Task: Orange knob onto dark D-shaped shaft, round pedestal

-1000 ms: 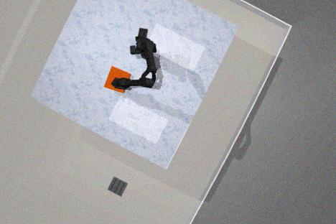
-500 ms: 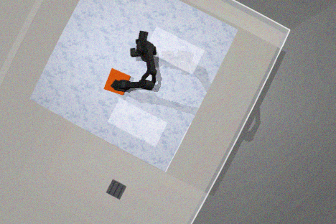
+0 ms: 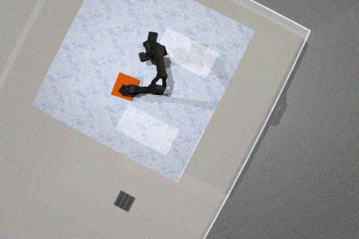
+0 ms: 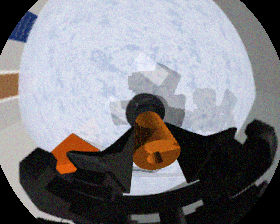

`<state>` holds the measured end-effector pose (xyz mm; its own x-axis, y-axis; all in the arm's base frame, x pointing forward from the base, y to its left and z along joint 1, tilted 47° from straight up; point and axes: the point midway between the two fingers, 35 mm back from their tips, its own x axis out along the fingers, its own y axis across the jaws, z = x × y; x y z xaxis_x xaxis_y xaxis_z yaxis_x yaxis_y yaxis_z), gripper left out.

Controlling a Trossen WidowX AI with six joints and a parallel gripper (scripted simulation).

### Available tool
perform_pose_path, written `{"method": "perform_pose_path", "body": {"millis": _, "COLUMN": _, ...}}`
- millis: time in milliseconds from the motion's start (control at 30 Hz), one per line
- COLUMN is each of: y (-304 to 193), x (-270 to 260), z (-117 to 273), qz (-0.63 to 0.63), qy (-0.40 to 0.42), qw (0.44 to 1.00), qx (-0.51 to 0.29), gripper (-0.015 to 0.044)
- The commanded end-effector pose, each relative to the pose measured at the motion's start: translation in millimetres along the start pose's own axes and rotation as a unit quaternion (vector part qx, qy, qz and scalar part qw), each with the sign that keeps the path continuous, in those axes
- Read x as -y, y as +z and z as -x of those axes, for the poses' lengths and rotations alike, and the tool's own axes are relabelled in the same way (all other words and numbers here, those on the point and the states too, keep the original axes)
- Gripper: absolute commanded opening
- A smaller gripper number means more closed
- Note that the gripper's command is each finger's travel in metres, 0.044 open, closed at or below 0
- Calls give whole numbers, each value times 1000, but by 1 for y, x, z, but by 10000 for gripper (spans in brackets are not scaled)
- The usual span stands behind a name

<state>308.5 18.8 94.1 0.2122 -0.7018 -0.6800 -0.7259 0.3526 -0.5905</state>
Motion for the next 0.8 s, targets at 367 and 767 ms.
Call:
{"method": "perform_pose_path", "body": {"millis": 367, "y": -2, "x": 1, "z": -3, "qz": 7, "qy": -2, "qw": 1000, "qx": 1, "gripper": 0}}
{"method": "perform_pose_path", "body": {"millis": 767, "y": 0, "x": 0, "z": 2, "qz": 12, "qy": -2, "qw": 1000, "qx": 1, "gripper": 0}}
